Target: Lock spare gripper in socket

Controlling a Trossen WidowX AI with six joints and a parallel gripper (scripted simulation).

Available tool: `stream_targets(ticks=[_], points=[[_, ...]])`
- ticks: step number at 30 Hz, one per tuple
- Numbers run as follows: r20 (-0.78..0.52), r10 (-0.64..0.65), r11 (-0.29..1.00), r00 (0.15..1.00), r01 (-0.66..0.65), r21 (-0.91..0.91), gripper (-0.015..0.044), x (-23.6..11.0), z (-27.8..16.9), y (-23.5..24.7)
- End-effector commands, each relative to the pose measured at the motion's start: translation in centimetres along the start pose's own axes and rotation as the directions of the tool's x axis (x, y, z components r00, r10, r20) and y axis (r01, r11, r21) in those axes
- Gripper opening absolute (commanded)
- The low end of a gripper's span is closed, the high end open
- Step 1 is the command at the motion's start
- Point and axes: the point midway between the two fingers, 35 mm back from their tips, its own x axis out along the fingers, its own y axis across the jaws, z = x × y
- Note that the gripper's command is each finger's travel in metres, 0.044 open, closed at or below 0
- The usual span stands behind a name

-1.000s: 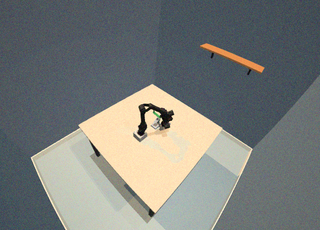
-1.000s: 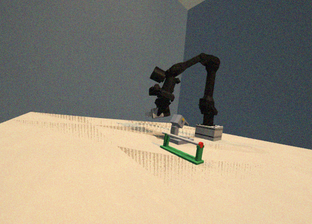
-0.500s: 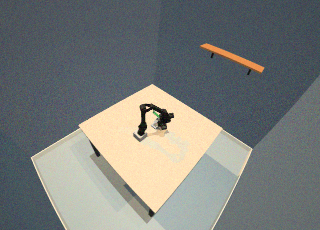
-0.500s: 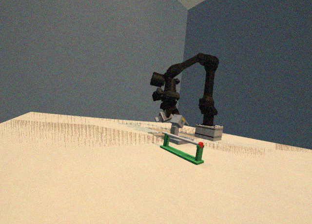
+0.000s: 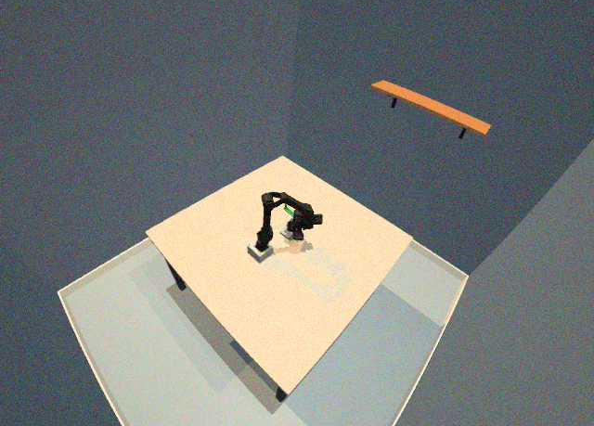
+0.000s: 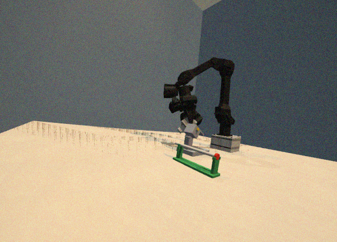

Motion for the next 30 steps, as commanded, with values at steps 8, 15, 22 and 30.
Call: stream_targets(ticks=[8,15,22,30], points=[[-0.136,0.14,0.985,0.981,-0.123,0.124,0.0,-0.5,-2.4,1.1],[-0.207,0.243,0.954,0.948,-0.195,0.227,0.0,-1.2,-3.8,2.0],[-0.257,0.357,0.902,0.898,-0.26,0.345,0.0,-2.2,-4.9,3.0],[-0.278,0.489,0.814,0.827,-0.319,0.486,0.0,-3.7,-5.6,4.4]])
